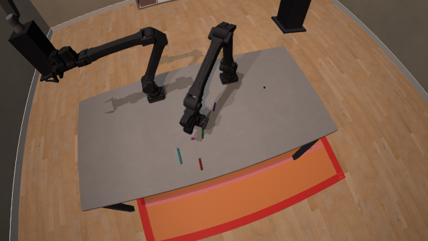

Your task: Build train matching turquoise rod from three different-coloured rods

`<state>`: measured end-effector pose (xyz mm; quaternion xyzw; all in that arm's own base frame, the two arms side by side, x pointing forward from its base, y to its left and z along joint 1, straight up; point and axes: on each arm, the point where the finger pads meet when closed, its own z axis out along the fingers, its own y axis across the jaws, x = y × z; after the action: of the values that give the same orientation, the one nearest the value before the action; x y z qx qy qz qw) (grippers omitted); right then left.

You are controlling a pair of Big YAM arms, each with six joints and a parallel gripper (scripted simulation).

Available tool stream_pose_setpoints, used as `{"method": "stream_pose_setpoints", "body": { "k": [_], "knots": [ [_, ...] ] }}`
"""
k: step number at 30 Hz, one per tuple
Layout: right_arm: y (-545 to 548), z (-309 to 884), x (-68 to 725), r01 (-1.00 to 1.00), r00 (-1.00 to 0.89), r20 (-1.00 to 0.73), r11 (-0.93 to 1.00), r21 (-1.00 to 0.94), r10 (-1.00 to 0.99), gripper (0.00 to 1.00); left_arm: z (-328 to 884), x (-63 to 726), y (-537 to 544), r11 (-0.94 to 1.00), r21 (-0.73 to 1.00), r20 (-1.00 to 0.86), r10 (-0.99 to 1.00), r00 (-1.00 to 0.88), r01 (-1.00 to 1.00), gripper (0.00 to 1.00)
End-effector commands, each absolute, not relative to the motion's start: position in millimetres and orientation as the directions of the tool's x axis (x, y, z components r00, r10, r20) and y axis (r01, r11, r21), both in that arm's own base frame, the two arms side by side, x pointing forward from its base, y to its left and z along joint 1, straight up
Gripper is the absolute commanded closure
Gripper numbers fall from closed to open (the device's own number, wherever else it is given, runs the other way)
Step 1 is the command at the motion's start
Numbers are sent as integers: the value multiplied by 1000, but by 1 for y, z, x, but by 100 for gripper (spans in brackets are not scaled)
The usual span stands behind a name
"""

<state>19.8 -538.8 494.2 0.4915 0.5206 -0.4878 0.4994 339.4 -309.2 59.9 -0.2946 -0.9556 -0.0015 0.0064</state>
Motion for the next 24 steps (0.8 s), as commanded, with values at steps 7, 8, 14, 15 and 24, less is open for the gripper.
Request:
{"method": "stream_pose_setpoints", "body": {
  "k": [7,8,14,15,24],
  "knots": [
    [-545,501,17,999,0,-1000,32,0,0,0,77,359,-351,959,-12,-28,283,-959,283,0],
    [-545,501,17,999,0,-1000,32,0,0,0,76,359,-353,966,-12,-28,258,-966,258,0],
    [-545,501,17,999,0,-1000,32,0,0,0,75,360,-367,994,-17,-25,106,-994,107,0],
    [-545,501,17,999,0,-1000,32,0,0,0,74,360,-369,997,-18,-25,81,-996,81,0],
    [-545,501,17,999,0,-1000,32,0,0,0,73,360,-376,1000,-20,-23,-3,-1000,-3,0]
  ]
}}
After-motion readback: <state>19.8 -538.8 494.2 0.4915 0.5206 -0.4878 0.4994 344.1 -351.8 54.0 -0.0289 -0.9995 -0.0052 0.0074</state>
